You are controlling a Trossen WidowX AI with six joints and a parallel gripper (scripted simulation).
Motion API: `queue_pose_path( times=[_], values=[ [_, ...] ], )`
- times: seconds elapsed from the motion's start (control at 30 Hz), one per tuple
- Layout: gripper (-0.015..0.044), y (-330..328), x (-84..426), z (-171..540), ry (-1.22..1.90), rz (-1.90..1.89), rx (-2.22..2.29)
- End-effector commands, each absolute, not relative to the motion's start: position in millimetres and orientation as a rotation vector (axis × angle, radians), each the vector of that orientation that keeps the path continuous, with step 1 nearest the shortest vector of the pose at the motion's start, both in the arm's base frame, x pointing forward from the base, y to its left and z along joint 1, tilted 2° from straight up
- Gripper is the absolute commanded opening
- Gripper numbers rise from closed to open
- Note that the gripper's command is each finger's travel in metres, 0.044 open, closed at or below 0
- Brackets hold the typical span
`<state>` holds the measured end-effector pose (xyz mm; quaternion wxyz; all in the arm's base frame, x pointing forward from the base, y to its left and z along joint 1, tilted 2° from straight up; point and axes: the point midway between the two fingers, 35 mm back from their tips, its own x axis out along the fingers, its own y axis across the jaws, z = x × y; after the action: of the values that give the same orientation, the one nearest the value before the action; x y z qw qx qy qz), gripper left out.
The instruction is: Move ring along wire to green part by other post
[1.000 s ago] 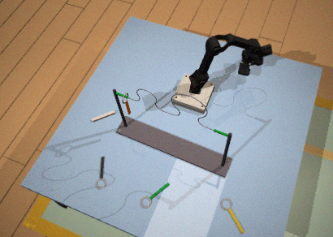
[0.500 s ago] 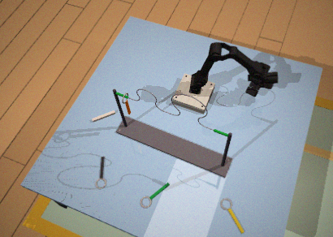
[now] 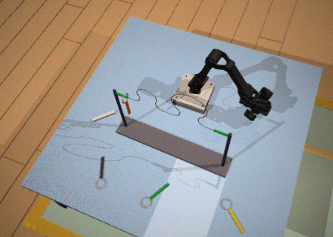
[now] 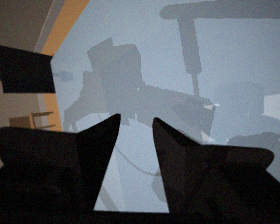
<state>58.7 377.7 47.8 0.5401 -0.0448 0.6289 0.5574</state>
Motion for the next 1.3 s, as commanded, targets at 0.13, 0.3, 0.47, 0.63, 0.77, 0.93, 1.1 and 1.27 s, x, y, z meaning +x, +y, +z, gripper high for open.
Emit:
queue_pose_path(
  times=[0.13,0.3,0.47,0.63,0.77,0.93,1.1,1.27],
  values=[
    [0.0160,360,150,45,1.355,1.258,0.102],
    [0.0160,339,201,46,1.255,1.208,0.203],
    [0.0160,309,247,48,1.147,1.151,0.287],
    [0.0160,273,289,50,1.035,1.088,0.354],
    [0.0160,239,318,53,0.944,1.032,0.395],
    [0.0160,193,348,56,0.829,0.957,0.432],
    [0.0160,143,369,60,0.716,0.875,0.451],
    [0.0160,90,383,64,0.606,0.789,0.456]
  ],
)
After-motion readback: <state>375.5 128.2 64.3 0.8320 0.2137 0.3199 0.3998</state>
